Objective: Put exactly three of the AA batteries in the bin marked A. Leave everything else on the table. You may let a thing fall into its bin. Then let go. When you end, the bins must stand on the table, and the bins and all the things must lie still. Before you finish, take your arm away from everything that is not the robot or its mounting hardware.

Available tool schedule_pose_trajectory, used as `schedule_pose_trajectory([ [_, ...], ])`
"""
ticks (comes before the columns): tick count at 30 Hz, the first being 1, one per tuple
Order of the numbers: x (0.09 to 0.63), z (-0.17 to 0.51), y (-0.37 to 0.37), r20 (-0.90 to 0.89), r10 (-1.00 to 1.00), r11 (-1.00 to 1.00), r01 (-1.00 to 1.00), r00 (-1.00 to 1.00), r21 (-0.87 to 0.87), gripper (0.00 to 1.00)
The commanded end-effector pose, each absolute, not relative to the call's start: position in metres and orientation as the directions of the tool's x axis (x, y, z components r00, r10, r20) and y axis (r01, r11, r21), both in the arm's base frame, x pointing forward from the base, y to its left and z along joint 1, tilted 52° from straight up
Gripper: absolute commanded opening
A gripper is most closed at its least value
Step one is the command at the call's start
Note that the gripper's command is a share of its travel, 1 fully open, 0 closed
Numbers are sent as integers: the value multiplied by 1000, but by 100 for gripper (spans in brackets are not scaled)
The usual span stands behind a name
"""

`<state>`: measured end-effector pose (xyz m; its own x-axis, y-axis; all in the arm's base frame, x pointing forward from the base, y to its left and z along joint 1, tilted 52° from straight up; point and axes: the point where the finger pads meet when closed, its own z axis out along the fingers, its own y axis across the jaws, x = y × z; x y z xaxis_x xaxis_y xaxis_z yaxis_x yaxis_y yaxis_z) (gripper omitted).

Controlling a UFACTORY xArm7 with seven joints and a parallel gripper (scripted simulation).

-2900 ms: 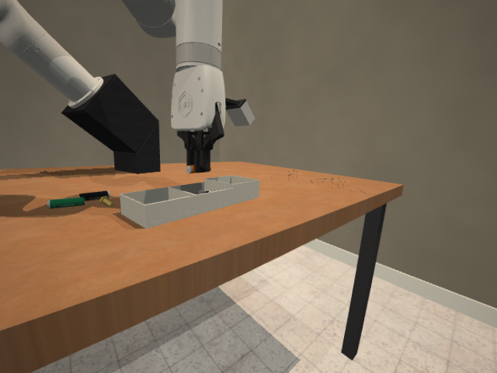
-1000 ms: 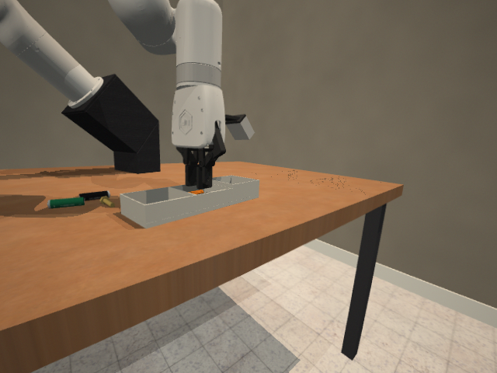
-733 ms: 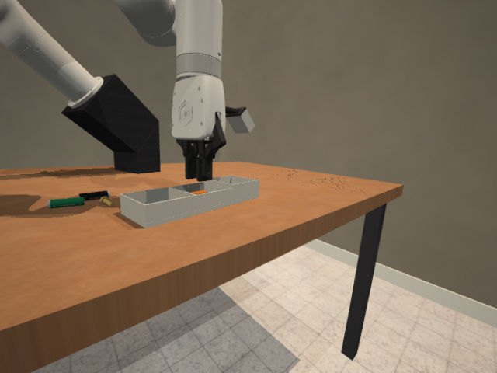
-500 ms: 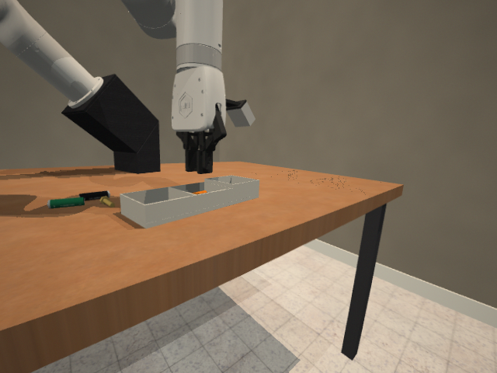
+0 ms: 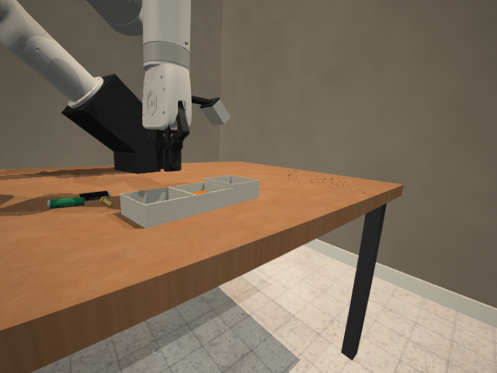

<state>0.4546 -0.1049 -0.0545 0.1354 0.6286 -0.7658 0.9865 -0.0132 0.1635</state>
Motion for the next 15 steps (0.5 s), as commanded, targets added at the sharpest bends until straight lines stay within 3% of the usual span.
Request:
schedule_pose_trajectory([
  [1,429,-36,-114,-761,633,0,984,139,180,28],
  [15,340,13,-157,-762,632,0,984,139,179,28],
])
